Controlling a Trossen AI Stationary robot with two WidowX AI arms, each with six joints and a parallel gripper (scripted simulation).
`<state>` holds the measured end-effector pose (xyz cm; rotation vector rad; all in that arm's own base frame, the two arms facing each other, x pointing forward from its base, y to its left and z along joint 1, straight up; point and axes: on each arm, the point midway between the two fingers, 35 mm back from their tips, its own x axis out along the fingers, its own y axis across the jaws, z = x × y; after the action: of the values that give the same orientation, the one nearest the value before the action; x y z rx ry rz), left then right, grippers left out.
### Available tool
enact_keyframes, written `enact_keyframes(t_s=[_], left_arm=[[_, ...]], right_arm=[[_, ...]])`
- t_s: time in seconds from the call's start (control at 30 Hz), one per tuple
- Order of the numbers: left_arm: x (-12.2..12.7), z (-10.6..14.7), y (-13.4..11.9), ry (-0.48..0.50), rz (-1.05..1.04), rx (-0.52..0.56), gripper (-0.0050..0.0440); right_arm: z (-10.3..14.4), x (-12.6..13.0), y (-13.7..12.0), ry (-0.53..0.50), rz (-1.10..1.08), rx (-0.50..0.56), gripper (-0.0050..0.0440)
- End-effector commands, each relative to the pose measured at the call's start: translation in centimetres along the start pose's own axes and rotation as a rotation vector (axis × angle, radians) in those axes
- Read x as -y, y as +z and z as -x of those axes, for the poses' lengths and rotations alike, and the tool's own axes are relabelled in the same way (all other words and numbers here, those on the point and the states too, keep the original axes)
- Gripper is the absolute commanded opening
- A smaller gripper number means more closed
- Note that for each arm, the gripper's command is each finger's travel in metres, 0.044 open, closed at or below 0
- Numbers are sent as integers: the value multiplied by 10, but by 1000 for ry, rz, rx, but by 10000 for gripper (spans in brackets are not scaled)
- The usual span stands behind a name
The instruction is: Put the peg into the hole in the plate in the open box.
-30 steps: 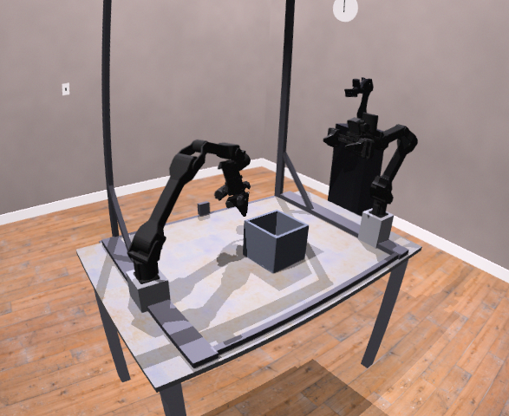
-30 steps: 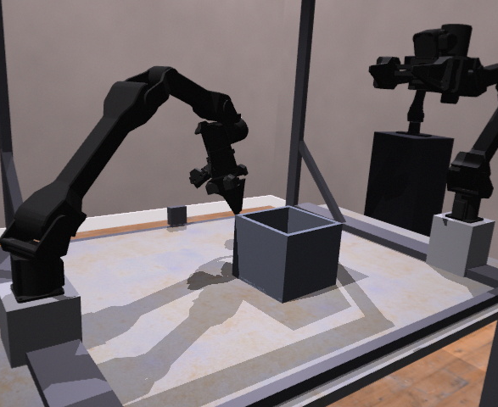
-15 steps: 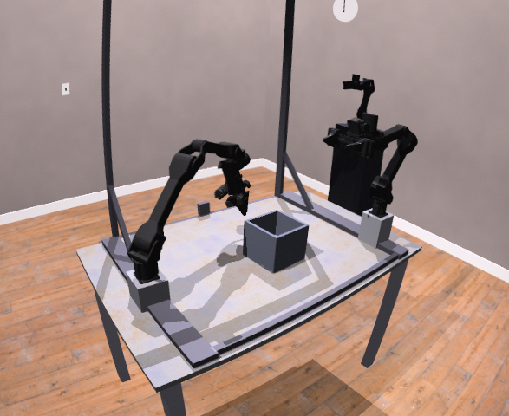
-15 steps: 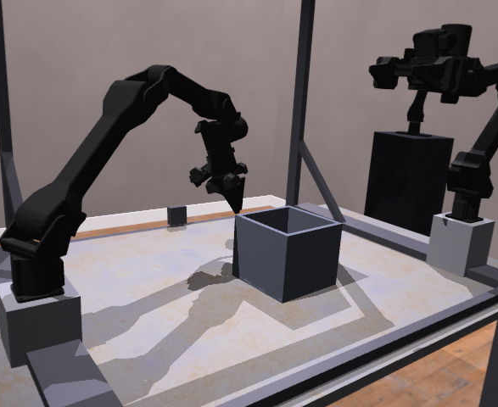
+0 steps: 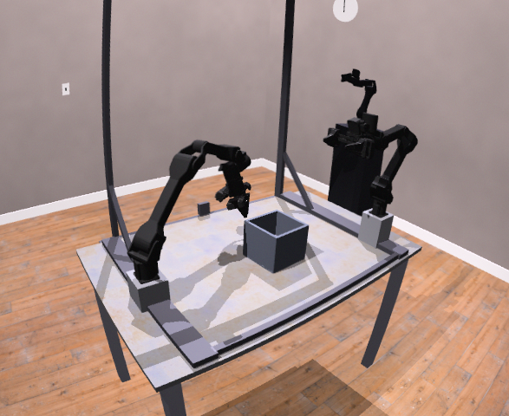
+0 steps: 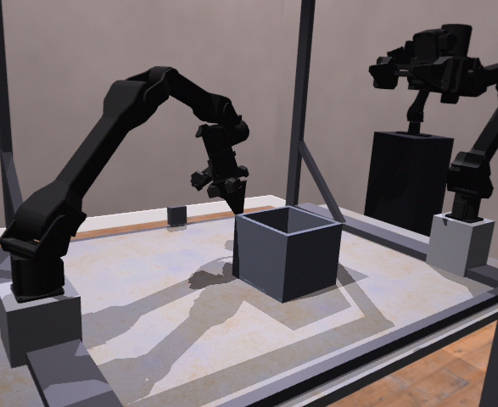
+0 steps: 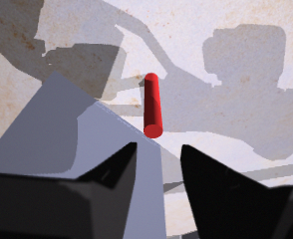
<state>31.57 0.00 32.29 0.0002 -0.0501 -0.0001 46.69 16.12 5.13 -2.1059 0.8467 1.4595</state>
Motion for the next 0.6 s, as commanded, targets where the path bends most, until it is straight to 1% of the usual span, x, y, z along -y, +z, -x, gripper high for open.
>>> enact_keyframes(t_s=[0.0, 0.33, 0.37, 0.43, 0.47, 0.57], left_arm=[[1, 2, 1, -6, -2, 5, 440], [1, 2, 1, -6, -2, 5, 440], [1, 2, 1, -6, -2, 5, 440], [1, 2, 1, -6, -2, 5, 440], [1, 2, 1, -6, -2, 5, 440], [1, 2, 1, -6, -2, 5, 440]], right_arm=[[-13, -2, 2, 12, 4, 8, 125], [-27, -2, 1, 8, 2, 6, 125], [-19, 3, -3, -8, -4, -3, 125], [-19, 3, -3, -8, -4, -3, 125], [-30, -2, 1, 8, 2, 6, 125], [-36, -3, 2, 14, 3, 8, 125]])
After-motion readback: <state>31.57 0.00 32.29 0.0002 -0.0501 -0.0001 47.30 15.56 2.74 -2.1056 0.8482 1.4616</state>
